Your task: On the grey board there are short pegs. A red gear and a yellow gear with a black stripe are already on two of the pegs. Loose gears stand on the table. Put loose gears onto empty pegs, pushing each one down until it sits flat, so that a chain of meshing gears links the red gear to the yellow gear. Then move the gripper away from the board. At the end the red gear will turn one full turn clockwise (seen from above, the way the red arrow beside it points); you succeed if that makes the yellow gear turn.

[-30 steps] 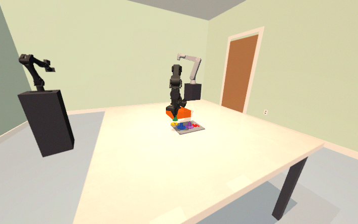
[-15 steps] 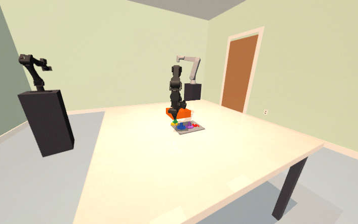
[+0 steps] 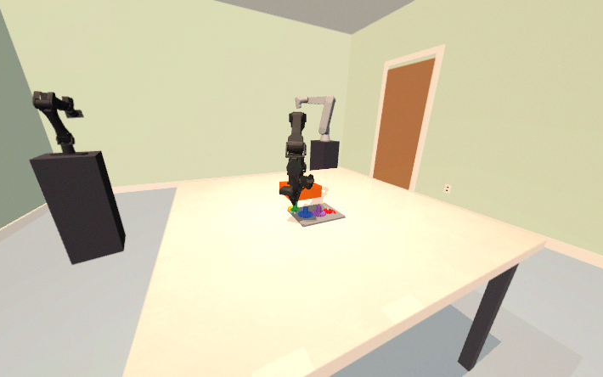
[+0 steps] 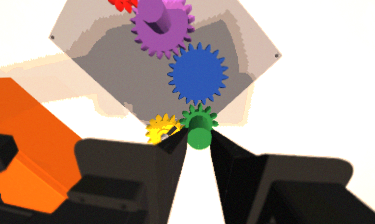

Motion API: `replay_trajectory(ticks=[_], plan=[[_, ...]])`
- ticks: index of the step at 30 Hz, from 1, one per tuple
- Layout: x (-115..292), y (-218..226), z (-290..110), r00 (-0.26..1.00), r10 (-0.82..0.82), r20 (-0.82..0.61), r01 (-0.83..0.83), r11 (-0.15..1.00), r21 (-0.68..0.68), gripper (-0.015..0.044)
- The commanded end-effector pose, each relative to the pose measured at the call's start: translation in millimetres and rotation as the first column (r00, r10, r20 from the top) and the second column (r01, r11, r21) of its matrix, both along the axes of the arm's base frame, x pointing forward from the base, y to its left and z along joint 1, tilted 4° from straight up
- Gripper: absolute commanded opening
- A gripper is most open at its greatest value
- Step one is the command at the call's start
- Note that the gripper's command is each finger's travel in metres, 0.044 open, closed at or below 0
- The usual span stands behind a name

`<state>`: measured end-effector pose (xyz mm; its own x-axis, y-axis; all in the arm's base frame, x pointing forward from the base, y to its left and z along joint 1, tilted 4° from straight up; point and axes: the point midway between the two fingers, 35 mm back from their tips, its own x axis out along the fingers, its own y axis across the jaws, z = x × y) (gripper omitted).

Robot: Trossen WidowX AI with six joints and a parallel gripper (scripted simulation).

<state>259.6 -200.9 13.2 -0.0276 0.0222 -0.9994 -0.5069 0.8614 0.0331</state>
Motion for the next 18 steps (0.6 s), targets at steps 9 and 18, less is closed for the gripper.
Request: replay_trajectory(ticks=[9,18], plan=[[-2.3,-0.1,-8.2,0.979,-0.203,-0.014,0.203,0.979,-0.007,0.0],[-2.0,0.8,-10.2,1.0,-0.022,-0.01,0.022,1.0,0.0,0.0]])
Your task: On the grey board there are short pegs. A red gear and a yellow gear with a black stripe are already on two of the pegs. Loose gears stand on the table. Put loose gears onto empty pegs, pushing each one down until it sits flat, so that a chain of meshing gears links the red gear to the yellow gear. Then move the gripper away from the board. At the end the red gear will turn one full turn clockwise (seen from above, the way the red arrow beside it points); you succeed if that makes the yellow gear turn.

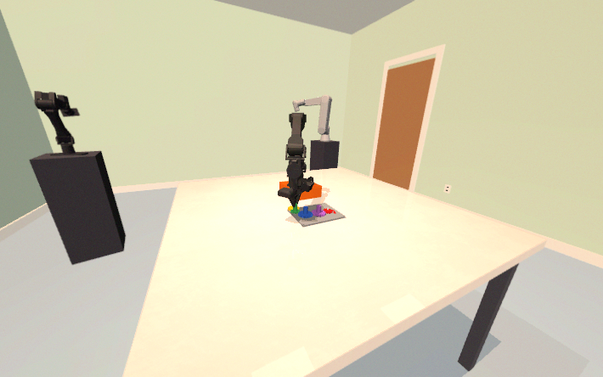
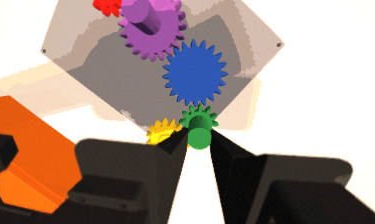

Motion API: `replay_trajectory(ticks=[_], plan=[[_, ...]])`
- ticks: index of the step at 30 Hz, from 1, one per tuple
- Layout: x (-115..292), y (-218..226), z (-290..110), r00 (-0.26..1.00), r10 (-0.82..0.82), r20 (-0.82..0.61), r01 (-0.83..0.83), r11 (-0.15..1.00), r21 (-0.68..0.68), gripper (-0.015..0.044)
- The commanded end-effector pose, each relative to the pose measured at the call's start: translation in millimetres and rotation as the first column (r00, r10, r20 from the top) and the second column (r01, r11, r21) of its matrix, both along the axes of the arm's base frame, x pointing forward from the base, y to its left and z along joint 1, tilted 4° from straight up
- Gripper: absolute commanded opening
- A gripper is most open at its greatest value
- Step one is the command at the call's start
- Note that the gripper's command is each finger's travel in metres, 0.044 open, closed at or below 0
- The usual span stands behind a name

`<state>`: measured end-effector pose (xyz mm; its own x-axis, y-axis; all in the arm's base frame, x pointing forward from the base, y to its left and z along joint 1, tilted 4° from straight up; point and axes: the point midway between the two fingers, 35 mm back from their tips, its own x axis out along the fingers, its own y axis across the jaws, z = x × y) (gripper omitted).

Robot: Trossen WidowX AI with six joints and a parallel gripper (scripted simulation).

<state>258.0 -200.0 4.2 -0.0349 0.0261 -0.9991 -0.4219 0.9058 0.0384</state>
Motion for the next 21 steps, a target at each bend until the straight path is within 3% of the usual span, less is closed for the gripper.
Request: replay_trajectory(ticks=[1,12,21], plan=[[-0.5,-0.1,-1.3,0.995,0.099,0.0,-0.099,0.995,0.0,0.0],[-0.8,-1.2,-2.8,0.932,0.363,0.008,-0.363,0.932,0.009,0.0],[-0.3,-0.3,-4.2,0.968,0.249,0.004,-0.249,0.968,0.005,0.0]])
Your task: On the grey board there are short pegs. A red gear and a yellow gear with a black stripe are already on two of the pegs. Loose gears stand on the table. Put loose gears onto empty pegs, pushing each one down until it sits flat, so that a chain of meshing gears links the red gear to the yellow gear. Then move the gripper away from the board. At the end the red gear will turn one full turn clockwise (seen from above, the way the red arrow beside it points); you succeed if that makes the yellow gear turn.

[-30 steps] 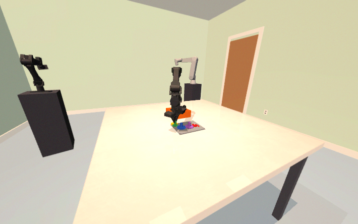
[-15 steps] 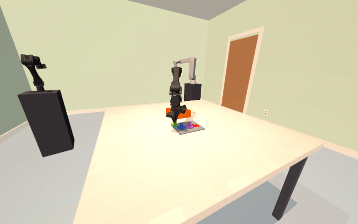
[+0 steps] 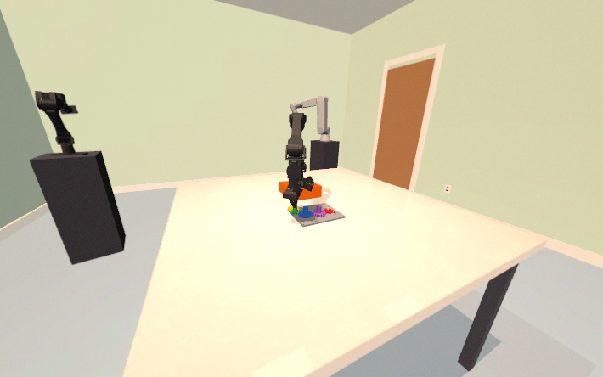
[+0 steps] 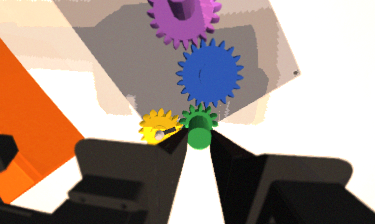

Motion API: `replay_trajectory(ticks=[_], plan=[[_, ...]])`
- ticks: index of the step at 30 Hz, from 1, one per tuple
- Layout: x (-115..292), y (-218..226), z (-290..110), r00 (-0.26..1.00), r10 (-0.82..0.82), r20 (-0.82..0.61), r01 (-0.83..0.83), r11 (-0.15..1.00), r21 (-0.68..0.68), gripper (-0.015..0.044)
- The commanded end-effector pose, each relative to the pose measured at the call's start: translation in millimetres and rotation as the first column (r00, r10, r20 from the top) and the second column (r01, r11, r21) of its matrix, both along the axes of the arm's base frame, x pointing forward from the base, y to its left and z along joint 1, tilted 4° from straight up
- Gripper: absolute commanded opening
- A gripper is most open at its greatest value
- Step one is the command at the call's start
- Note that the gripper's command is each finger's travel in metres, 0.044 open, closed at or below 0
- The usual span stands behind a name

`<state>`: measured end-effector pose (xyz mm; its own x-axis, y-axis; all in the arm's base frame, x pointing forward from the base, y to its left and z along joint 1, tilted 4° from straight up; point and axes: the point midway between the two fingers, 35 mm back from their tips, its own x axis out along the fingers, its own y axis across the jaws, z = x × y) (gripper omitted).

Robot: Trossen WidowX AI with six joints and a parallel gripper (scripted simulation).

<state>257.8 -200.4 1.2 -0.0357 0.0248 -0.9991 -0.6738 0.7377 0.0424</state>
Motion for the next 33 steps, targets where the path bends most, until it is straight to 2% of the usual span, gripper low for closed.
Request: replay_trajectory(ticks=[1,13,18,19,24,30,33], plan=[[-0.3,0.3,-1.4,0.997,-0.08,-0.004,0.08,0.997,-0.005,0.0],[-1.3,-0.1,-3.2,0.92,-0.392,-0.008,0.392,0.92,-0.019,0.0],[-0.9,0.1,-1.9,0.941,-0.339,-0.007,0.339,0.941,-0.016,0.0131],[-0.8,0.1,-1.3,0.948,-0.318,-0.007,0.318,0.948,-0.015,0.014],[0.4,-0.3,8.4,0.967,-0.254,-0.006,0.254,0.967,-0.012,0.014],[1.8,-0.7,44.6,0.982,-0.187,-0.005,0.187,0.982,-0.009,0.014],[1.8,-0.7,46.0,0.983,-0.184,-0.005,0.184,0.983,-0.009,0.014]])
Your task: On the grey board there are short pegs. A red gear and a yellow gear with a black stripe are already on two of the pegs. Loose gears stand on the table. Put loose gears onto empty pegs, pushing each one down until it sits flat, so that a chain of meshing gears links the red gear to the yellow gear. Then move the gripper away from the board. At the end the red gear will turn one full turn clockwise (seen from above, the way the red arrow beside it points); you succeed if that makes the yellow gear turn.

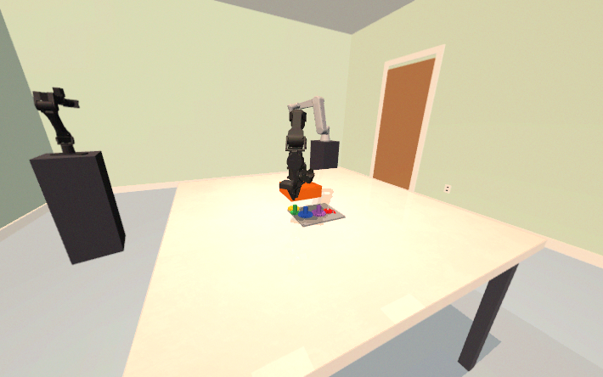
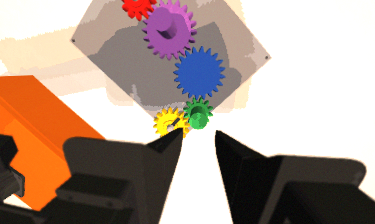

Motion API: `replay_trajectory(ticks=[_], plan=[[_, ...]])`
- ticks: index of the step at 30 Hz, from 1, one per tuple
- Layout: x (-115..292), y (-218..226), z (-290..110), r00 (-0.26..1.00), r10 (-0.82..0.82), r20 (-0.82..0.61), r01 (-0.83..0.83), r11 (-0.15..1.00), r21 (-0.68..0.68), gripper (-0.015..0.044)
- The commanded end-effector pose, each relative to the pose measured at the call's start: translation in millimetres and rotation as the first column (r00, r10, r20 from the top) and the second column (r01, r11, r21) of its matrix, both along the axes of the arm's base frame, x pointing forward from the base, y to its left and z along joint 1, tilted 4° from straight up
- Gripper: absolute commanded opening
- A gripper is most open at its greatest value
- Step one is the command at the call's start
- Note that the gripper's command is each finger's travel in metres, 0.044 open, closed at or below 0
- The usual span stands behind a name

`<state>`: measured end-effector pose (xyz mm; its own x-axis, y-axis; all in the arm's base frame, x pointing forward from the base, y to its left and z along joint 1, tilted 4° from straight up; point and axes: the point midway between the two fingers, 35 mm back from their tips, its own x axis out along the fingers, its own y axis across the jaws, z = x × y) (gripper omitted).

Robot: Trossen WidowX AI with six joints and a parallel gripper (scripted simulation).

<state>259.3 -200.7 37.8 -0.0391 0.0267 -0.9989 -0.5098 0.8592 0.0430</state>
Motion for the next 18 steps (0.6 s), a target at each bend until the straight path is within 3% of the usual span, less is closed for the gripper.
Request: replay_trajectory(ticks=[1,5,11,18], plan=[[0.1,-0.1,2.8,1.0,0.0,0.0,0.0,1.0,0.0,0.0166],[-1.3,1.1,48.0,1.0,0.0,0.0,0.0,1.0,0.0,0.0271],[-1.5,1.4,50.8,1.0,0.0,0.0,0.0,1.0,0.0,0.0429],[-1.5,1.4,50.8,1.0,0.0,0.0,0.0,1.0,0.0,0.044]])
